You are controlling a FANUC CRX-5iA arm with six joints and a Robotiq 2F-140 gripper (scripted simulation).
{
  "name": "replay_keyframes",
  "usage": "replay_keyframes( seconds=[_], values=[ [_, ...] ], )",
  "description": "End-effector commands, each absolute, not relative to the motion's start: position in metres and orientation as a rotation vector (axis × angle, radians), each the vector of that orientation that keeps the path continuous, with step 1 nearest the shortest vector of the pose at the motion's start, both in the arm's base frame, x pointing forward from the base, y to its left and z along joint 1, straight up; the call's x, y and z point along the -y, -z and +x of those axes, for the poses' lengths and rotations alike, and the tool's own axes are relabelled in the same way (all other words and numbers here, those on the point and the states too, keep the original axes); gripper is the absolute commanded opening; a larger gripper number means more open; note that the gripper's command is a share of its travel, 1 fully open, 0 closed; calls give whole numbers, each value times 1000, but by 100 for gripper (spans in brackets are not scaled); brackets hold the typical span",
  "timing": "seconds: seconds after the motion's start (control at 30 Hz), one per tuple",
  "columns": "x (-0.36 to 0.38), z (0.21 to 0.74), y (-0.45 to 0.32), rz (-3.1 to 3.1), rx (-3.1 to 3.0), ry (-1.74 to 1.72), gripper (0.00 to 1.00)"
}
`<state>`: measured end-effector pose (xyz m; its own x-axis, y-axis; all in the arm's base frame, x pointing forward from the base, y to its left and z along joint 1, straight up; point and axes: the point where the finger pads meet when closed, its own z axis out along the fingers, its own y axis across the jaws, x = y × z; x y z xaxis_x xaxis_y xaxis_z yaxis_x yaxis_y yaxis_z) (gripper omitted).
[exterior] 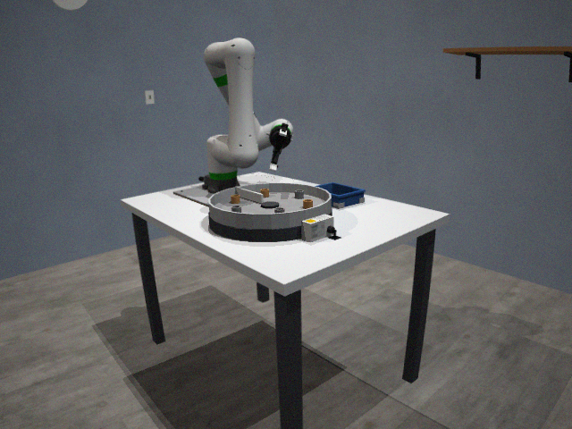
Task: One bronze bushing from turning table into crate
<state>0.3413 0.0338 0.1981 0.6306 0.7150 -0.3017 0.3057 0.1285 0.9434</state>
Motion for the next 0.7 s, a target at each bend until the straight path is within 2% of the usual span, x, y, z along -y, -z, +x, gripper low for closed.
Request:
replay_keyframes(
  seconds=[0.0, 0.67],
  values=[
    [-34, 341, -198, 1462, -910, -367, 100],
    [-32, 341, -198, 1486, -903, -365, 100]
  ],
)
